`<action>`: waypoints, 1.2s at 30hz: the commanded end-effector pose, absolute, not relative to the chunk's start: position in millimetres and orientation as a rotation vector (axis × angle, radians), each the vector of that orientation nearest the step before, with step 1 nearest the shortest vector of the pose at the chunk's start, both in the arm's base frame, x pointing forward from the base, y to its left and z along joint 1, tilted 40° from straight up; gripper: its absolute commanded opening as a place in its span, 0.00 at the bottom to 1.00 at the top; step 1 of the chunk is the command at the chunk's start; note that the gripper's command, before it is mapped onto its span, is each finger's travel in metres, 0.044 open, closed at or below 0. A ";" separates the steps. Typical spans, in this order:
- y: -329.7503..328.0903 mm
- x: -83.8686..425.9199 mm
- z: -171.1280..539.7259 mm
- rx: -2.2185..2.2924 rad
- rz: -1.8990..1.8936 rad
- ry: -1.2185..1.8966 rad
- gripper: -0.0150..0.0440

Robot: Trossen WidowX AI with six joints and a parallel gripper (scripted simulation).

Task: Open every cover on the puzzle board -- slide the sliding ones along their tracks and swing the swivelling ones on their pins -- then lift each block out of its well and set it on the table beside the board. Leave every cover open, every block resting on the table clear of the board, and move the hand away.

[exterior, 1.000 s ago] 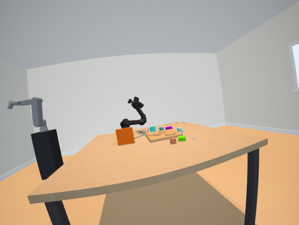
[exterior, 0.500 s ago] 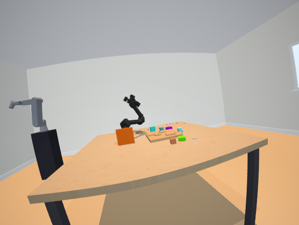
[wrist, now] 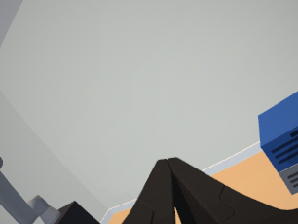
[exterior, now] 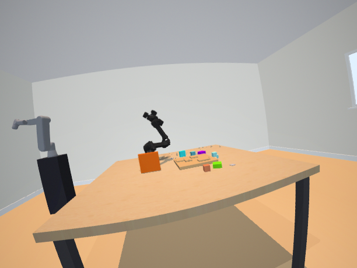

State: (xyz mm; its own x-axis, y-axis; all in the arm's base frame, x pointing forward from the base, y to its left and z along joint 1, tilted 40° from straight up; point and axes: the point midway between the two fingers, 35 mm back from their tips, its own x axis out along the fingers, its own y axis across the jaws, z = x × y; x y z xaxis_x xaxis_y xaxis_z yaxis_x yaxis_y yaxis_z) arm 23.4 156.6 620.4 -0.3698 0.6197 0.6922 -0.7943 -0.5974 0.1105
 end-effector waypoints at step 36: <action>10.0 -93.2 642.1 1.187 2.465 -0.643 0.25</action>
State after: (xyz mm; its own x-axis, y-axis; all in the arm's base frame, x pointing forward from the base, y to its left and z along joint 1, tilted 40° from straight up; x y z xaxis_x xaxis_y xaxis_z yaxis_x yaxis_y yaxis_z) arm -85.5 27.3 643.0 -0.5858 0.1566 0.7952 -0.5180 -0.8270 -0.2187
